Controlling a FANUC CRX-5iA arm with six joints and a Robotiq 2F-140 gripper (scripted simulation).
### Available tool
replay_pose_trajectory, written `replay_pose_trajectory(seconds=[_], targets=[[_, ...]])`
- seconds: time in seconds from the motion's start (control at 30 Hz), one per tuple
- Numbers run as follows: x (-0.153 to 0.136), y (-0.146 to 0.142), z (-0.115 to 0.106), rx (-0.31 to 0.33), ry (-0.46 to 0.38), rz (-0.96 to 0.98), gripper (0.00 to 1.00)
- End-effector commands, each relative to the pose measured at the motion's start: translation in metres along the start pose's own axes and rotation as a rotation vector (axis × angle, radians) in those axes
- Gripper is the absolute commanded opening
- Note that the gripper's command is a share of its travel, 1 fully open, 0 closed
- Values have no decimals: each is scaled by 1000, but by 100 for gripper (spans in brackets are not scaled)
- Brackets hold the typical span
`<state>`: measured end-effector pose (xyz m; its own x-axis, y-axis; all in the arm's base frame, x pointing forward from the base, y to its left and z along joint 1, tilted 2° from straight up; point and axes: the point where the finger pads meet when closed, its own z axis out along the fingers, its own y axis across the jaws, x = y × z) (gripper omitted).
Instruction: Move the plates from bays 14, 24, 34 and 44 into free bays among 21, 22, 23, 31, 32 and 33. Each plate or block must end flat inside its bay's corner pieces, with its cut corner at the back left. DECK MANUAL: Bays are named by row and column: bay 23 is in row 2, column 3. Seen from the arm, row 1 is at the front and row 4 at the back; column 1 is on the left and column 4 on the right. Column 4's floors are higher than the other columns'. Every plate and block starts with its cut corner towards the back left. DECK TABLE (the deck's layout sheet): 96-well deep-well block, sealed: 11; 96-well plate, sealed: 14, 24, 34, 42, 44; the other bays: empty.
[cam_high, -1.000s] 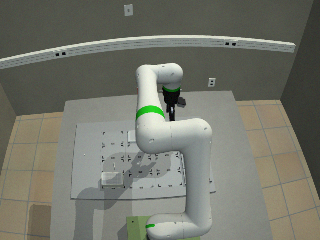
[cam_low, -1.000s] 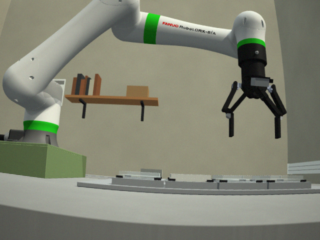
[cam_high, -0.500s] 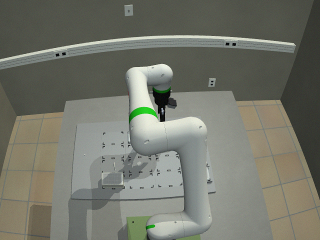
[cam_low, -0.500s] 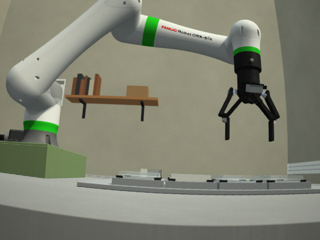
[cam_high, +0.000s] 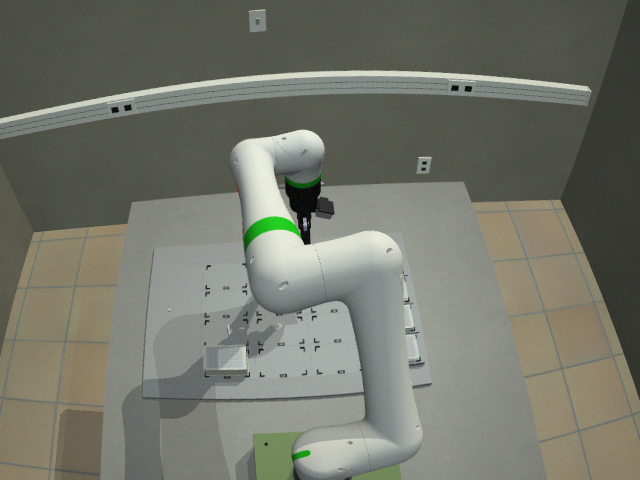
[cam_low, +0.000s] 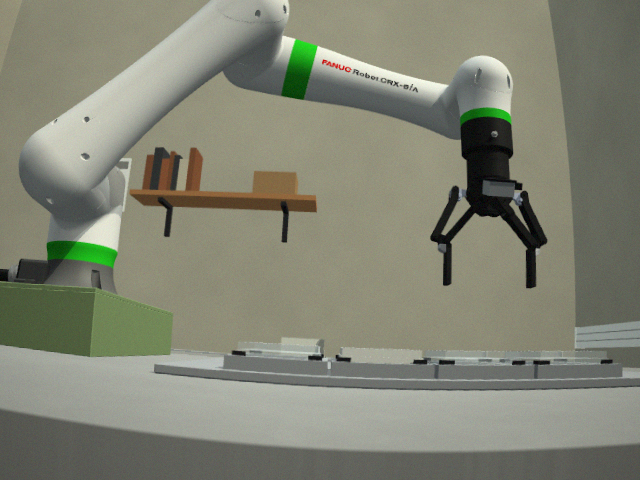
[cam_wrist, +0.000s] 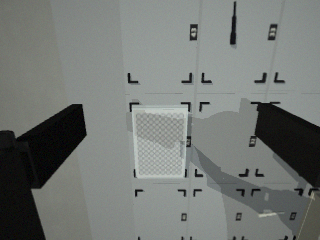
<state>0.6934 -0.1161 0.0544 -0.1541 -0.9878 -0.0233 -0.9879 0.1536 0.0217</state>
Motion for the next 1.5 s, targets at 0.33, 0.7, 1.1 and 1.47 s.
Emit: replay_pose_trajectory(seconds=[0.33, 0.7, 1.1, 1.47], targets=[[-44, -1, 0, 3, 0, 0, 100], [-44, -1, 0, 3, 0, 0, 100], [-44, -1, 0, 3, 0, 0, 100], [-44, -1, 0, 3, 0, 0, 100]])
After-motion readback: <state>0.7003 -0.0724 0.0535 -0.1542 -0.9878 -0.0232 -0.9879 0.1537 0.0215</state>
